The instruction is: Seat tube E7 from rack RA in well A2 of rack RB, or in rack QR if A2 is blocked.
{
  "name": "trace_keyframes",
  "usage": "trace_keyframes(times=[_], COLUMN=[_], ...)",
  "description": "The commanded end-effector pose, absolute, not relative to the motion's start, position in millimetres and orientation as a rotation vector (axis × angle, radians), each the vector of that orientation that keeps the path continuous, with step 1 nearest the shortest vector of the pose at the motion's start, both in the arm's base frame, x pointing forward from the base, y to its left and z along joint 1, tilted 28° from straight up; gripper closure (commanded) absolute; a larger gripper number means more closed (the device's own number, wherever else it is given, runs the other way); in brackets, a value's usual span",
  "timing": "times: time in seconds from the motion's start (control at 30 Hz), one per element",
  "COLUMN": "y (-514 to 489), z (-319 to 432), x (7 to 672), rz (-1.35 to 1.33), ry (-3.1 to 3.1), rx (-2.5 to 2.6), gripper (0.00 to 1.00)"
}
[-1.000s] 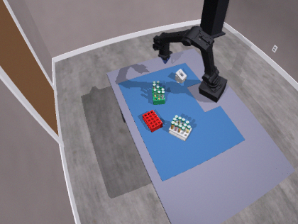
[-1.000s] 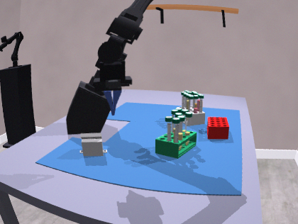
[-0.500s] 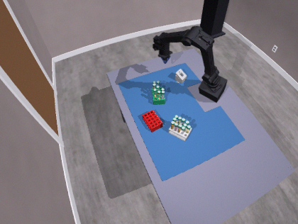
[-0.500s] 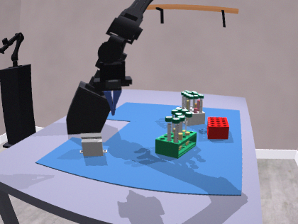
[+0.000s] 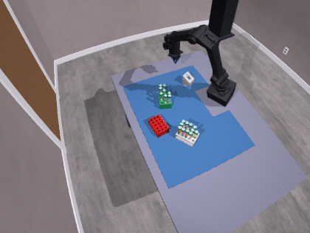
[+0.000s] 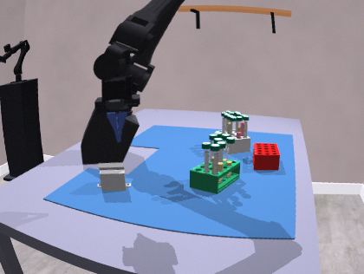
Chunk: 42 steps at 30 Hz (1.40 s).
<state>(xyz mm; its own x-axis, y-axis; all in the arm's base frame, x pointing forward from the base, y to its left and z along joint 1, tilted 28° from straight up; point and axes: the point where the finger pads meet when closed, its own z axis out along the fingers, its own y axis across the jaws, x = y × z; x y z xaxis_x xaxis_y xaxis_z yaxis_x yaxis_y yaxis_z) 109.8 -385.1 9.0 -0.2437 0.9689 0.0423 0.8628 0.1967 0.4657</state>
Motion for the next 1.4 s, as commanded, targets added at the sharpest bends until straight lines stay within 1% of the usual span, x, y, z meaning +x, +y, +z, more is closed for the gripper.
trace_keyframes(times=[0.0,0.23,0.33,0.37,0.6,1.37], y=[-420.0,-426.3,-426.3,-425.5,-428.8,-428.5], z=[18.2,4.8,4.9,10.2,14.4,14.4], x=[93.7,68.9,69.1,82.8,71.4,73.3], rz=[0.516,0.519,0.52,0.512,0.494,0.496], ry=[2.206,2.208,2.207,2.235,2.208,2.209], rx=[1.705,1.708,1.708,1.668,1.692,1.691], gripper=[1.0,1.0,1.0,1.0,1.0,1.0])
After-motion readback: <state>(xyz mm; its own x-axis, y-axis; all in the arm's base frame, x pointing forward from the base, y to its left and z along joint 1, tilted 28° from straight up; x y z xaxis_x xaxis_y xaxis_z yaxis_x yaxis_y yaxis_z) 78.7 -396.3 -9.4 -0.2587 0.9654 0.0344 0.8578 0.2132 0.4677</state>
